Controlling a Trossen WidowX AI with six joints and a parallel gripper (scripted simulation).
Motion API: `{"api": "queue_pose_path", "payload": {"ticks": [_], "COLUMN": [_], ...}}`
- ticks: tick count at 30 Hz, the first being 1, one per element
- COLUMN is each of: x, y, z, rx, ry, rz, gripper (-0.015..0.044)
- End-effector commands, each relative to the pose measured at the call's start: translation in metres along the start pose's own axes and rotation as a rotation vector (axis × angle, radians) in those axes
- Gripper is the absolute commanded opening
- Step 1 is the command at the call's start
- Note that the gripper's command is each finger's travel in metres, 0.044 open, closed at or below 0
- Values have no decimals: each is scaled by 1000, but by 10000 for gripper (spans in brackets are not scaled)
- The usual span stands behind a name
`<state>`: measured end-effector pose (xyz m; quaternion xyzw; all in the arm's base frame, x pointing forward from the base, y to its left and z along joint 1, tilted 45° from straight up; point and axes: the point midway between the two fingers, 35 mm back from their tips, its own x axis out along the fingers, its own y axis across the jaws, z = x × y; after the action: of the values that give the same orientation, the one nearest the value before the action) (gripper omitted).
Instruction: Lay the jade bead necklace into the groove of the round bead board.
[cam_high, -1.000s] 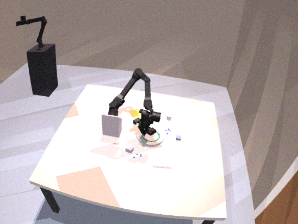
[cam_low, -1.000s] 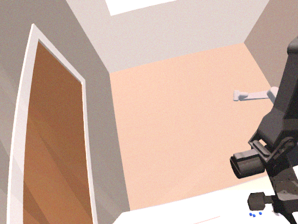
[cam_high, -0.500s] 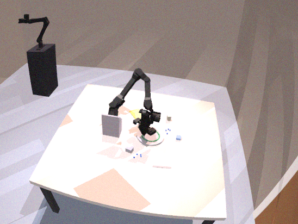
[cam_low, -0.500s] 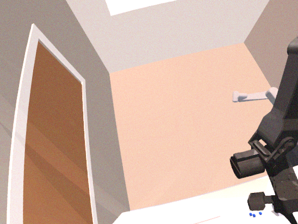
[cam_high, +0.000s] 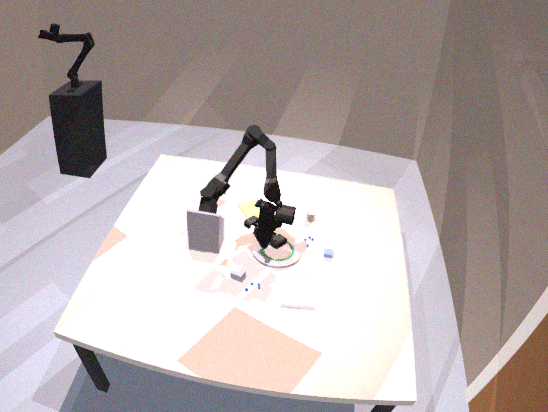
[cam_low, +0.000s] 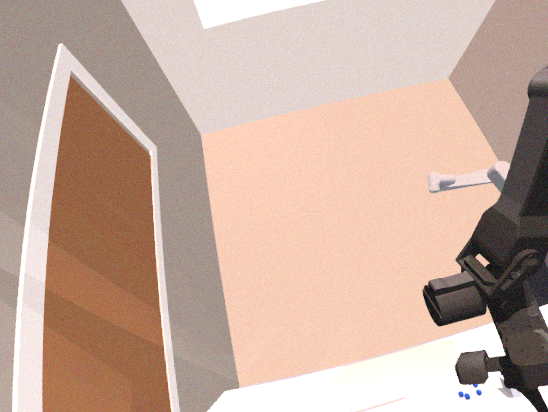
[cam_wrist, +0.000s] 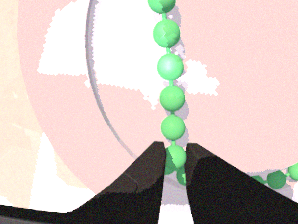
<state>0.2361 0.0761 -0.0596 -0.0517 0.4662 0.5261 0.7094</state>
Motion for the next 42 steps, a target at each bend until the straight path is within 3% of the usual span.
{"api": "queue_pose_path", "payload": {"ticks": [1,27,42], "x": [-3,4,-1], "y": [1,12,11], "z": [0,-4,-4], "rx": [-3,-3,-6], "ry": [-2,-2,-2], "rz": [1,2,0], "gripper": [0,0,394]}}
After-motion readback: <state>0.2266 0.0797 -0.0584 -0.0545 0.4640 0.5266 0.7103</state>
